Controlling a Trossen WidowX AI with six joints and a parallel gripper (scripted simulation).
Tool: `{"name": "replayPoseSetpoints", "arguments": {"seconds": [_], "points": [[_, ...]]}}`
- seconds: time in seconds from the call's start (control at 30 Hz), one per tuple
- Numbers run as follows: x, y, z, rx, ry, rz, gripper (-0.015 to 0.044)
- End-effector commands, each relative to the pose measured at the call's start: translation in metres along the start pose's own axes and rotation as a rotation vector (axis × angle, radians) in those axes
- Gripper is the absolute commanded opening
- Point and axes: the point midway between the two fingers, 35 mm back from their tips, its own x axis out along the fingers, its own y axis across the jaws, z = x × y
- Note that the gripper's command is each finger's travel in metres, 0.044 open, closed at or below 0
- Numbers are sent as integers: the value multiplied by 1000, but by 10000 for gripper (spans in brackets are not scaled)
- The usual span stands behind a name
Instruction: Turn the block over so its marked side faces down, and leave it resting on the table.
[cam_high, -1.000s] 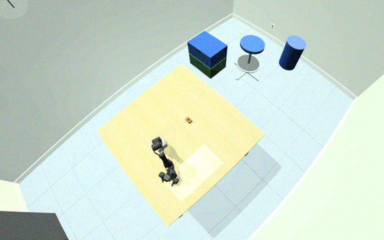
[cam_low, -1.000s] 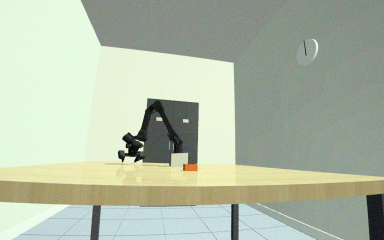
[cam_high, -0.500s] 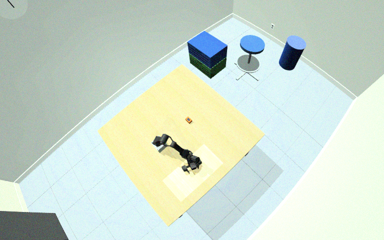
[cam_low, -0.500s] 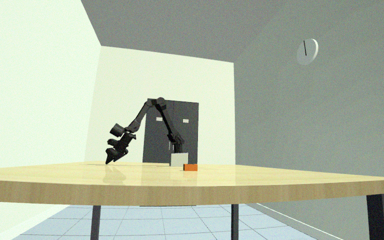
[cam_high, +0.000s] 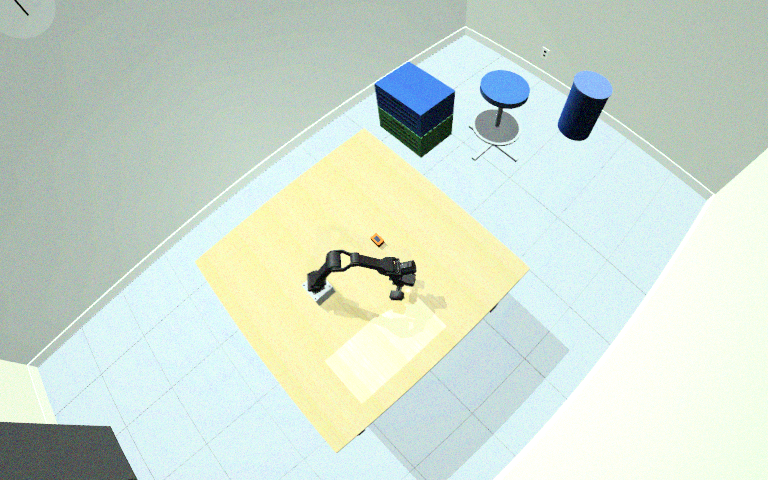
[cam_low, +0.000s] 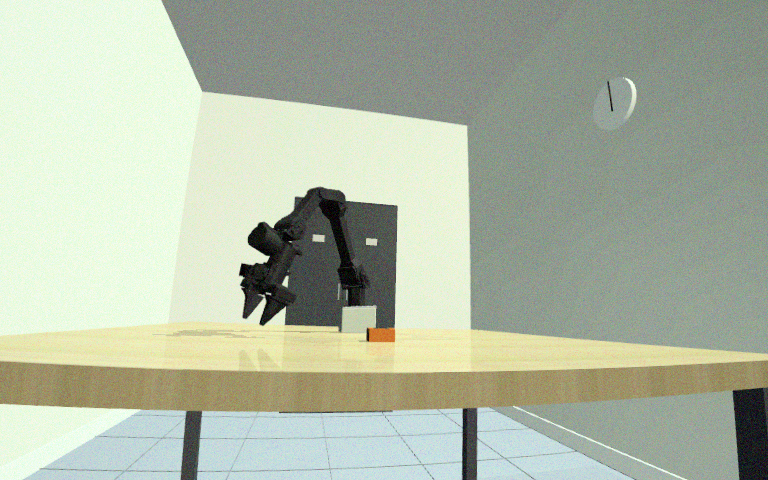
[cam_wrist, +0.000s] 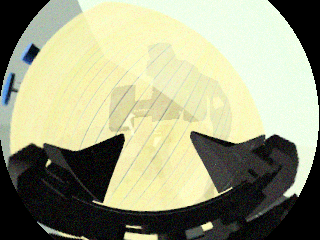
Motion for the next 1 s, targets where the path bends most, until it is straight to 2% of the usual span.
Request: {"name": "replayPoseSetpoints", "arguments": {"seconds": [0.0,0.27,0.47,0.63,0.8,0.97], "points": [[-25,63,-15,-196,41,84,440],[-98,177,-82,-635,153,233,440],[-151,224,-145,-921,230,301,440],[-153,226,-151,-938,235,304,440],[-123,231,-162,-937,235,303,440],[-118,232,-164,-937,235,303,440]]}}
